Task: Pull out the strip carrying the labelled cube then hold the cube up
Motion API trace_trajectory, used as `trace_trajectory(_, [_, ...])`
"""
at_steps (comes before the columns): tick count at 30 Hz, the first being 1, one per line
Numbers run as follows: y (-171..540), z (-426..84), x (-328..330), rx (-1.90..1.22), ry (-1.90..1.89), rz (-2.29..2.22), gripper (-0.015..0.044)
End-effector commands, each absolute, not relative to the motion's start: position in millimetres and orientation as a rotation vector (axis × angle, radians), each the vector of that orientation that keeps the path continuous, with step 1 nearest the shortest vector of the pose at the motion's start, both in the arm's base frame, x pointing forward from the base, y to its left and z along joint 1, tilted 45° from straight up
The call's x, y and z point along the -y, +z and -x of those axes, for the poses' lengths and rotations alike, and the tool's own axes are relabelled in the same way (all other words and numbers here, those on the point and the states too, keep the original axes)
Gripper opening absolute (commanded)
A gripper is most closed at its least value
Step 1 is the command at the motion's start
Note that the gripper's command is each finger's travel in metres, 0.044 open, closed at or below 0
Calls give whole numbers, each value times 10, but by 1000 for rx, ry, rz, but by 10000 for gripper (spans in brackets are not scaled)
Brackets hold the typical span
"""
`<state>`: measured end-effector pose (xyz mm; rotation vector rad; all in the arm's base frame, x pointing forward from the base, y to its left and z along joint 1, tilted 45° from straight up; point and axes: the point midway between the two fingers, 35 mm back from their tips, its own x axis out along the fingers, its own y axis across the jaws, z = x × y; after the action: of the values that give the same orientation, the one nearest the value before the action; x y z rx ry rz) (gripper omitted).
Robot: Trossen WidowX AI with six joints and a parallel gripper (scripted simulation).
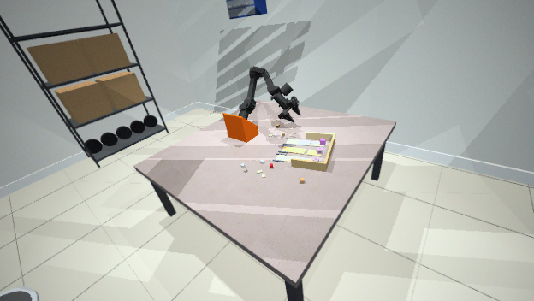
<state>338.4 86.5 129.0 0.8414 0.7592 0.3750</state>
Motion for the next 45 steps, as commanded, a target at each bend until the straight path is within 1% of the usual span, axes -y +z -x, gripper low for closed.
trace_trajectory(1, [996, -3357, -306, -696, 331, -810, 400])
trace_trajectory(7, [691, -3110, 402, -582, 261, -762, 400])
trace_trajectory(9, [636, -3029, 534, -555, 244, -750, 400])
trace_trajectory(32, [630, -3018, 550, -551, 242, -749, 400])
trace_trajectory(35, [563, -3124, 598, -598, 246, -731, 321])
trace_trajectory(45, [40, -3690, 774, -906, 344, -605, 59])
